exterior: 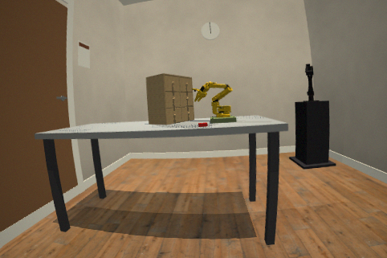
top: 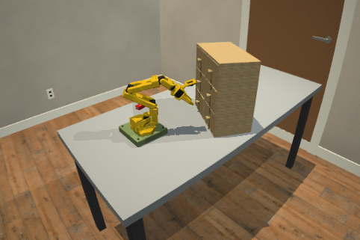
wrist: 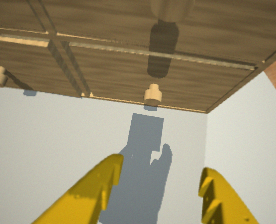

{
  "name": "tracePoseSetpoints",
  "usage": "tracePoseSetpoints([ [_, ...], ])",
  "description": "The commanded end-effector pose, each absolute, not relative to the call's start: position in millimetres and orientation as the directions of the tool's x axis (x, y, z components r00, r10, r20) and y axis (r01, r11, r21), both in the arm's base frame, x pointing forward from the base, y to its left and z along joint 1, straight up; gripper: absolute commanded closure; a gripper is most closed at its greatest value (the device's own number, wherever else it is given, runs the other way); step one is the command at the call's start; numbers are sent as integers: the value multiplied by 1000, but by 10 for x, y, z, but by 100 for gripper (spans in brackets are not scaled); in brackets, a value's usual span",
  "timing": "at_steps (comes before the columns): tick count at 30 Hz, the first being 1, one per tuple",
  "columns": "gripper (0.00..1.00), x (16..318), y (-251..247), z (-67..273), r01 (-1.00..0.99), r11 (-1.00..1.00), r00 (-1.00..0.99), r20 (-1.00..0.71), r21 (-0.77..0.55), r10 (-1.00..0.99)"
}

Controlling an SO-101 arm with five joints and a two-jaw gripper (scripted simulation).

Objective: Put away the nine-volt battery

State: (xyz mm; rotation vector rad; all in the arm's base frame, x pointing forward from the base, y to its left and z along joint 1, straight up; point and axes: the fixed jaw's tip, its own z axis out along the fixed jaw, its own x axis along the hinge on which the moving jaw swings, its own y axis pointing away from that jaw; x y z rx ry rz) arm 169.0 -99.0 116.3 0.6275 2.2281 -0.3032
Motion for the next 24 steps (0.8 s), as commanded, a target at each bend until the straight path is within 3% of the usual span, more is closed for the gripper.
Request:
tracePoseSetpoints([
  [1,79,1585,-954,1134,531,847,-618,-694,-22,369],
  [14,79,1294,-774,1016,524,851,-744,-499,-22,445],
  [24,79,1289,-771,1015,524,851,-745,-496,-22,446],
])
